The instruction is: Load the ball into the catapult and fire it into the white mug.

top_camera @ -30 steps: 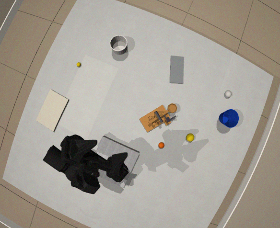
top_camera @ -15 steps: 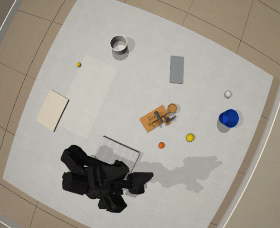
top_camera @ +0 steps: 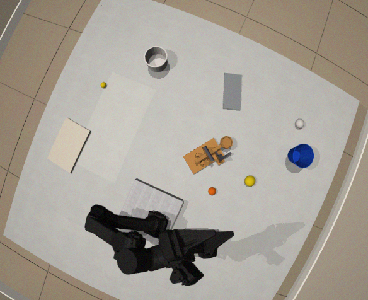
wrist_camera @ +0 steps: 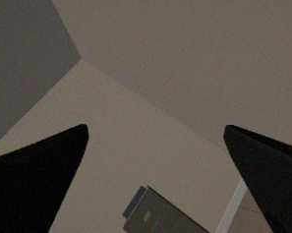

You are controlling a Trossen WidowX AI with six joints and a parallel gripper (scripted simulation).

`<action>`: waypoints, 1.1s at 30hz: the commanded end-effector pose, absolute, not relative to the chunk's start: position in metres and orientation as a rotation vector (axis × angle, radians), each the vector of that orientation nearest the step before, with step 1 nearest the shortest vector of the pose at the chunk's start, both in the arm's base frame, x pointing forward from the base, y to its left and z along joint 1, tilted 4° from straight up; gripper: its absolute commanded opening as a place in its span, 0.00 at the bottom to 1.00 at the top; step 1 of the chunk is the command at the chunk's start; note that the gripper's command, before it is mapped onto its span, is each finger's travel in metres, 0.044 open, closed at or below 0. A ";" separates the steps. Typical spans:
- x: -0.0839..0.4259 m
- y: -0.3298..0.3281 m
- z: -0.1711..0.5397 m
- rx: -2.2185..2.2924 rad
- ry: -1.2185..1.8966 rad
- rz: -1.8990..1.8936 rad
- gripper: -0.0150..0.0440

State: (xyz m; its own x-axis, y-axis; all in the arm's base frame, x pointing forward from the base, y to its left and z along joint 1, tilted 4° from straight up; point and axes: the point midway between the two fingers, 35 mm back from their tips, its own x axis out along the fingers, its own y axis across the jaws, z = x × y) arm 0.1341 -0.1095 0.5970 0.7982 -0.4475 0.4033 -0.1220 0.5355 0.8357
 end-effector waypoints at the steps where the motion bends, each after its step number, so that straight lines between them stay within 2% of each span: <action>1: 0.146 -0.130 0.582 1.051 -0.604 -0.240 1.00; 9: 0.174 -0.157 0.549 1.128 -0.492 -0.290 1.00; 19: 0.204 -0.169 0.522 1.165 -0.387 -0.313 1.00; 33: 0.258 -0.175 0.450 1.223 -0.119 -0.385 1.00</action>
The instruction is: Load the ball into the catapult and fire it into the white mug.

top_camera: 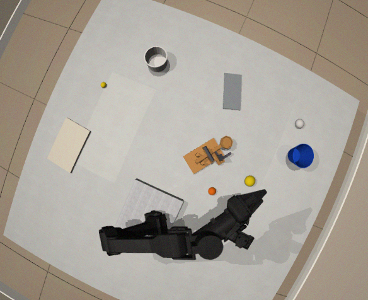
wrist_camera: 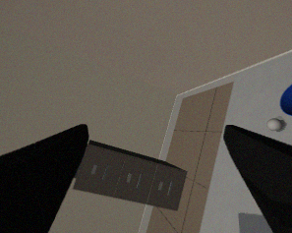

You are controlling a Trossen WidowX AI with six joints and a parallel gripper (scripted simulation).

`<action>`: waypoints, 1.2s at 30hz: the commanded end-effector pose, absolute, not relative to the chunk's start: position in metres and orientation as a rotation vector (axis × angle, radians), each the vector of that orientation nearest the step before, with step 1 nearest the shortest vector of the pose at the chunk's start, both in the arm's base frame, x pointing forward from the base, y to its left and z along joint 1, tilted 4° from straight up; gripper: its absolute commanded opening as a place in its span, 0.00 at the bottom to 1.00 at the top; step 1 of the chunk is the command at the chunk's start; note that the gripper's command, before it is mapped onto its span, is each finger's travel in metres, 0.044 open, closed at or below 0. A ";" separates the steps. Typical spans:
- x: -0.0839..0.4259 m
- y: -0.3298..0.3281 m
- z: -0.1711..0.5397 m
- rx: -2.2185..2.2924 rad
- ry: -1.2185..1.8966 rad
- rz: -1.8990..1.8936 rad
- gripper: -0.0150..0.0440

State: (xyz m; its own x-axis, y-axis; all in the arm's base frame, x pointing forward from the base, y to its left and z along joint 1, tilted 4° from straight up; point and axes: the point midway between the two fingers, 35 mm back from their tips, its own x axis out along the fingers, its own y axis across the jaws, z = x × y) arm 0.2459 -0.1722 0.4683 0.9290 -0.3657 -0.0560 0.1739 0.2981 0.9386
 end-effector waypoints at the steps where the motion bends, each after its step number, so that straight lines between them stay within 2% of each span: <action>1: 0.262 -0.175 0.444 1.220 -0.095 -0.391 1.00; 21: 0.321 -0.138 0.323 1.095 0.418 -0.456 1.00; 36: 0.328 -0.086 0.233 0.892 0.840 -0.445 1.00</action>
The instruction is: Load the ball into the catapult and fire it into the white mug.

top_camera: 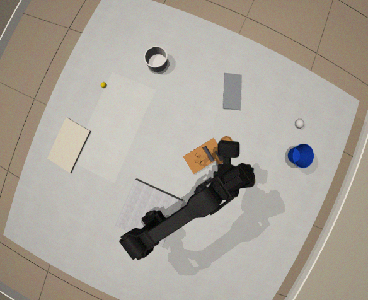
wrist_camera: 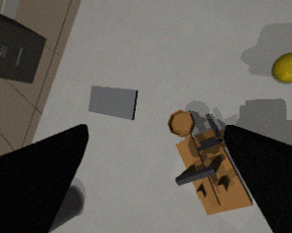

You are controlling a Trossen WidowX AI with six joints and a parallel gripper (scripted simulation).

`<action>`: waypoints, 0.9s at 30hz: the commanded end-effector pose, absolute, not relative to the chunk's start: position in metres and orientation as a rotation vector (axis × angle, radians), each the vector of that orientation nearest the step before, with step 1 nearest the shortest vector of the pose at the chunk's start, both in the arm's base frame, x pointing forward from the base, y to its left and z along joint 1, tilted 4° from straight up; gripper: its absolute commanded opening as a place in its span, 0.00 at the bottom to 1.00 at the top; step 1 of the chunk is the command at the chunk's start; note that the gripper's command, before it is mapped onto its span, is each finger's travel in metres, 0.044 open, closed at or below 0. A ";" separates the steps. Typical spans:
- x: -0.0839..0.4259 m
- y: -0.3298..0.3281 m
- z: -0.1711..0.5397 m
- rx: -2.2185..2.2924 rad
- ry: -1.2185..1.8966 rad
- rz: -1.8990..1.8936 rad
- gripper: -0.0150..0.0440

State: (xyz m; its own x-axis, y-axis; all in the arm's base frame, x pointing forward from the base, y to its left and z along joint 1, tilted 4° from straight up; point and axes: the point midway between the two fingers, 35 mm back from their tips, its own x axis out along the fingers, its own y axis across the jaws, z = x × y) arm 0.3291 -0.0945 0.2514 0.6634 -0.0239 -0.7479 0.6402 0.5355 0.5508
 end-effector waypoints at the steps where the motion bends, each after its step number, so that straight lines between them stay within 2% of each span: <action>1: 0.328 -0.083 0.227 0.874 0.868 -0.442 1.00; 22: 0.285 -0.011 0.131 0.420 1.436 -0.306 1.00; 27: 0.282 -0.006 0.126 0.381 1.474 -0.292 1.00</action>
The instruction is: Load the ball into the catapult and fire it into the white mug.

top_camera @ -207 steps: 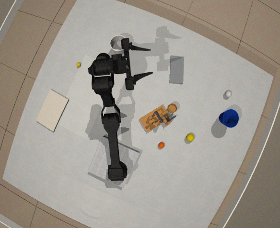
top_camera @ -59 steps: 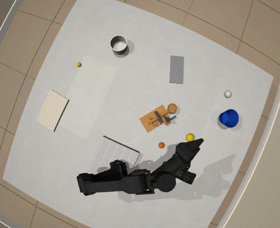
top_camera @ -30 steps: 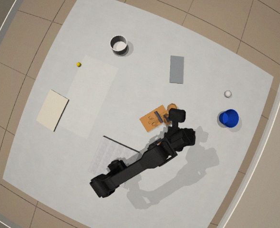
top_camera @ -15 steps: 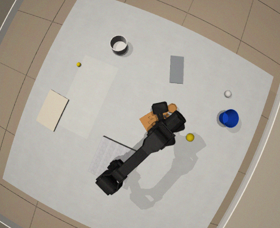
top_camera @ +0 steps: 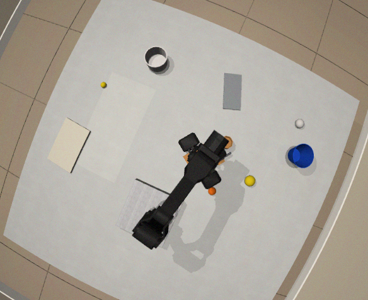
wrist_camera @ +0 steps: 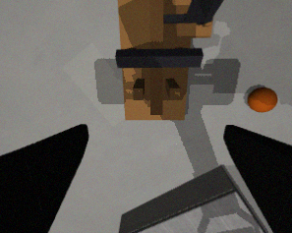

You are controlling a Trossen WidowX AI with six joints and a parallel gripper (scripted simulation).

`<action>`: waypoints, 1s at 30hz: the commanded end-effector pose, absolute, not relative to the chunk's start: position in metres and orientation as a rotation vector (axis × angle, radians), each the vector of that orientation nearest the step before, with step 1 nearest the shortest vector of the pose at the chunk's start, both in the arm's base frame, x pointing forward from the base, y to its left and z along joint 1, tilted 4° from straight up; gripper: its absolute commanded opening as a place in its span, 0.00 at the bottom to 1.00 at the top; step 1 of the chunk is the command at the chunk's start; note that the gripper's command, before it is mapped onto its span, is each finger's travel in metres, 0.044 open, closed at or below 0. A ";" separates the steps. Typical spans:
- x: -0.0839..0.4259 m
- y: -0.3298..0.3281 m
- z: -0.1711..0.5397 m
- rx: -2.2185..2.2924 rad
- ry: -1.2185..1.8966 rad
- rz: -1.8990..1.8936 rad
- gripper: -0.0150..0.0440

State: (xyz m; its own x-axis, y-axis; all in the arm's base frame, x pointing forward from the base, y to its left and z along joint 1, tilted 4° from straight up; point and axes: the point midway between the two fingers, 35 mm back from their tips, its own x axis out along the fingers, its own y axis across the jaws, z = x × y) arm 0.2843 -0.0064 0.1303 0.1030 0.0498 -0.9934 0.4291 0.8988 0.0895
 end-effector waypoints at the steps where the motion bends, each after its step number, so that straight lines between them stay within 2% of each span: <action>1: 0.282 -0.006 0.126 0.381 1.474 -0.292 1.00; 6: 0.286 -0.007 0.082 0.381 1.474 -0.292 1.00; 30: 0.290 -0.005 0.049 0.381 1.474 -0.291 1.00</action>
State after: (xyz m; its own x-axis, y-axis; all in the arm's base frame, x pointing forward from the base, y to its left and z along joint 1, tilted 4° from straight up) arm 0.2913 -0.0045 0.0574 0.0942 0.0456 -0.9945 0.4143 0.9065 0.0808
